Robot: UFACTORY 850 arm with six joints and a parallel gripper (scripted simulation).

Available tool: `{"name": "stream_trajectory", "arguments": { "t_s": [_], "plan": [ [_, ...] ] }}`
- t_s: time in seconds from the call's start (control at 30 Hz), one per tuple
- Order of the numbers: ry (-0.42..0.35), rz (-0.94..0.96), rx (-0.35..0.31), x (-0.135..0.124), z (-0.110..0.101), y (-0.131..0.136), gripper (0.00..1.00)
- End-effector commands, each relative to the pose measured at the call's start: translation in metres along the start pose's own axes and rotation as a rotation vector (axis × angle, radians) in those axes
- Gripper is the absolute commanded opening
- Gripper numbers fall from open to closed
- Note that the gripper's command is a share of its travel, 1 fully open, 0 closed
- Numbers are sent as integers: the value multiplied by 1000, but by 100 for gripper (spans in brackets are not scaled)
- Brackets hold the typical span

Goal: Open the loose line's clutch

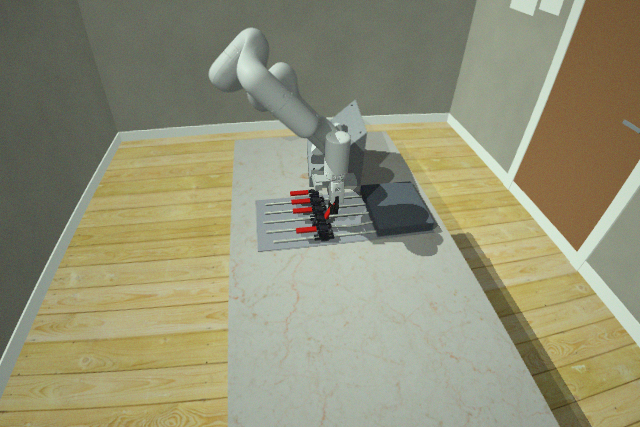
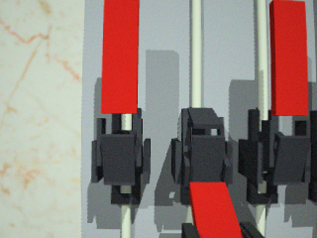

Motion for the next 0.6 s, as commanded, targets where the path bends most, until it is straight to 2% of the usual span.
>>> {"name": "stream_trajectory", "arguments": {
  "t_s": [0.0, 0.57],
  "plan": [
    [0, 0, 0, -3, 2, 0, 0],
    [0, 0, 0, -15, 15, 3, 0]
  ]
}}
Point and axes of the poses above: the point where the finger pads meet when closed, its own z axis out along the fingers, its own y axis across the jaws, x = y × z, the point moved 2 cm from there along -z, back along the fingers, and after that the axes turned 13 degrees about z, right-handed, at the moved point
